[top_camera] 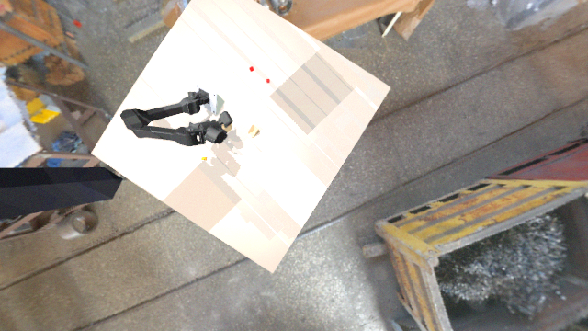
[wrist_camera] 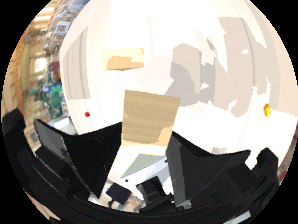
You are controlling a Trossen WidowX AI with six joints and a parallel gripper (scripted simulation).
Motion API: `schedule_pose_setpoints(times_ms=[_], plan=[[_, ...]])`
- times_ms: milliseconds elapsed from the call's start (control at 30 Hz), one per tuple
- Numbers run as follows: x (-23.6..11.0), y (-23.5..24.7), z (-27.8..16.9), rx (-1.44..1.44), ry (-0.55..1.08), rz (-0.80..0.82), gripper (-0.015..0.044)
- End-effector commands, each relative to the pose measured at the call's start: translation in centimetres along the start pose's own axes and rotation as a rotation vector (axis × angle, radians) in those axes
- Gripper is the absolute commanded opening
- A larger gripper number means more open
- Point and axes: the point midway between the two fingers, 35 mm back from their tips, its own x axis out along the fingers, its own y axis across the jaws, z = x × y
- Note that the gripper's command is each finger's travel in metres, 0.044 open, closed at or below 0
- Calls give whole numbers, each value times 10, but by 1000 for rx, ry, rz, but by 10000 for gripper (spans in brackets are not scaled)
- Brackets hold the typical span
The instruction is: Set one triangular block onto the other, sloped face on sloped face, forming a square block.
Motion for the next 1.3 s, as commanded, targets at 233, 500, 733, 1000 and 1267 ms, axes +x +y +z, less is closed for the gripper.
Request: schedule_pose_setpoints(times_ms=[233,500,733,1000,1267], plan=[[0,2,1,-354,23,-90,0],[-1,4,2,-617,49,-153,0],[-2,6,4,-849,79,-207,0],[-4,8,6,-1114,123,-267,0],[-7,12,9,-1378,177,-327,0]])
